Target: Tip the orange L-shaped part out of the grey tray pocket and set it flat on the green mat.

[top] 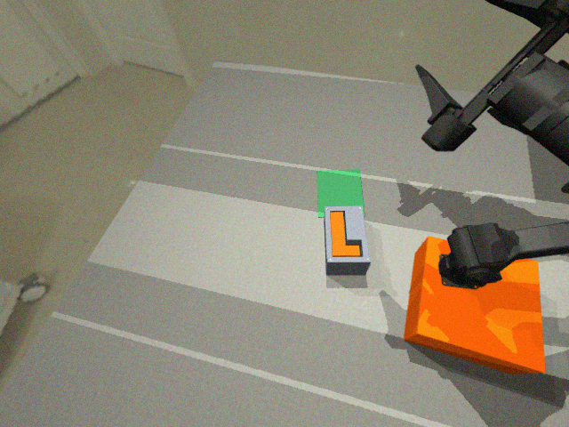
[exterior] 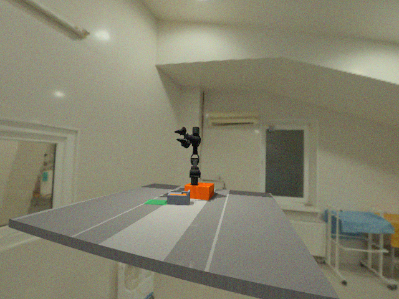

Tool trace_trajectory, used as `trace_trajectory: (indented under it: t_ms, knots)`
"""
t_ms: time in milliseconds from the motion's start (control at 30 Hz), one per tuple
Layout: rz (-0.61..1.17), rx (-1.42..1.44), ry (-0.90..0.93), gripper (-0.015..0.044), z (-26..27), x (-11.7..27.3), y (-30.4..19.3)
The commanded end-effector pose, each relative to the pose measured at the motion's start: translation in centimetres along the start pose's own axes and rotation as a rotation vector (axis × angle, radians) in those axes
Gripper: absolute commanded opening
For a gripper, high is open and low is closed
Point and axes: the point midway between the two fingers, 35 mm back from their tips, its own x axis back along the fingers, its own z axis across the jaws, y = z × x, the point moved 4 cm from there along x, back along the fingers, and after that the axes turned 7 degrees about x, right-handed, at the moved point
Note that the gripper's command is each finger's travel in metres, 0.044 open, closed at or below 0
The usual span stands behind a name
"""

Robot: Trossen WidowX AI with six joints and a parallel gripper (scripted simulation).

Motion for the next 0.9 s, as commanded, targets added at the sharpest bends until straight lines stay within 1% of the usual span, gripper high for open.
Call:
trace_trajectory:
  t_ms: [0,100,233,267,300,400,600,733,867]
  knots:
    - [0.003,0.026,-0.008,0.0374,-0.2,-0.1,-0.1]
    - [0.033,0.256,-0.083,0.0295,-2.2,-1.0,-1.4]
    - [0.159,0.794,-0.292,0.0190,-7.8,-2.9,-3.4]
    - [0.198,0.931,-0.346,0.0180,-9.3,-3.2,-3.7]
    - [0.243,1.065,-0.400,0.0180,-10.8,-3.5,-3.8]
    - [0.351,1.319,-0.512,0.0180,-13.7,-3.9,-3.9]
    - [0.610,1.722,-0.713,0.0180,-18.7,-4.1,-3.2]
    - [0.840,1.942,-0.845,0.0180,-21.8,-3.7,-2.3]
    - [1.124,2.109,-0.967,0.0180,-24.5,-3.0,-1.1]
